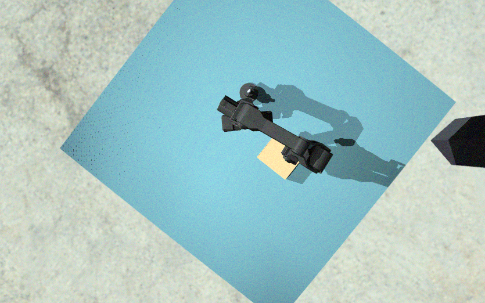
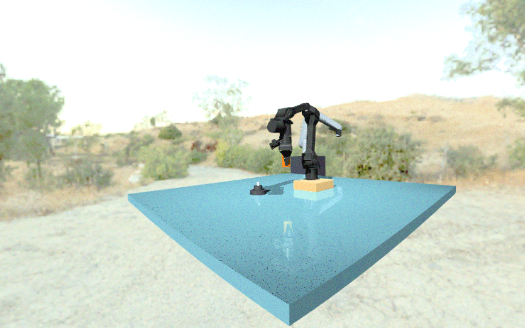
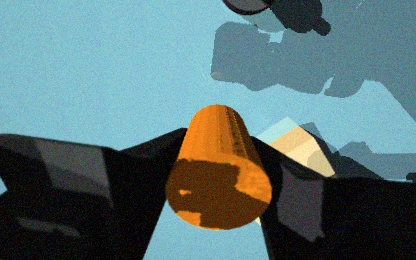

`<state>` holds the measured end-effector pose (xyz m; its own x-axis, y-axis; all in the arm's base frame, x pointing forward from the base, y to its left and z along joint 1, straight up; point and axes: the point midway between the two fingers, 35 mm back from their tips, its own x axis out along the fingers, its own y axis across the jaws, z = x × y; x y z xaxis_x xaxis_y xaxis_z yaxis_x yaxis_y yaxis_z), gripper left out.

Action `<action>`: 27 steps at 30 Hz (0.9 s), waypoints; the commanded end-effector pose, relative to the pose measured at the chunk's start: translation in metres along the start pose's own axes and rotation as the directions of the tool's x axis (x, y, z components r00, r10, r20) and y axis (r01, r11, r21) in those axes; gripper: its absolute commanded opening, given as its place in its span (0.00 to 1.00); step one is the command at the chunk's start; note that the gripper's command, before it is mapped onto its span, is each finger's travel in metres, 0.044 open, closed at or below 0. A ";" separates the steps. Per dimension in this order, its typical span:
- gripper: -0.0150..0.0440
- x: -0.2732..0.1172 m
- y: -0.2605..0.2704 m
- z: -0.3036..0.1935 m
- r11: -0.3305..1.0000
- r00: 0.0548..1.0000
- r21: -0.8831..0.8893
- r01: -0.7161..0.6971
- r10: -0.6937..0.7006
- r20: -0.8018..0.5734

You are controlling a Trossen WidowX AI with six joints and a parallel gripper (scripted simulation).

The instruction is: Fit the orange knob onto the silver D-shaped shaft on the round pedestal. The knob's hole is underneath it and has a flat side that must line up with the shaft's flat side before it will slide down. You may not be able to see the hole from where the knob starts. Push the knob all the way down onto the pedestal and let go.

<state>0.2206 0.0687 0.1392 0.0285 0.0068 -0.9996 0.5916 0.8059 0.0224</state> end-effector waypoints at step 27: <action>0.25 -0.058 0.034 -0.014 0.821 0.821 -0.001 -0.571 0.571 0.000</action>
<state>0.2264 0.0993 0.1888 0.3225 0.4142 -0.8511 0.4953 0.6924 0.5246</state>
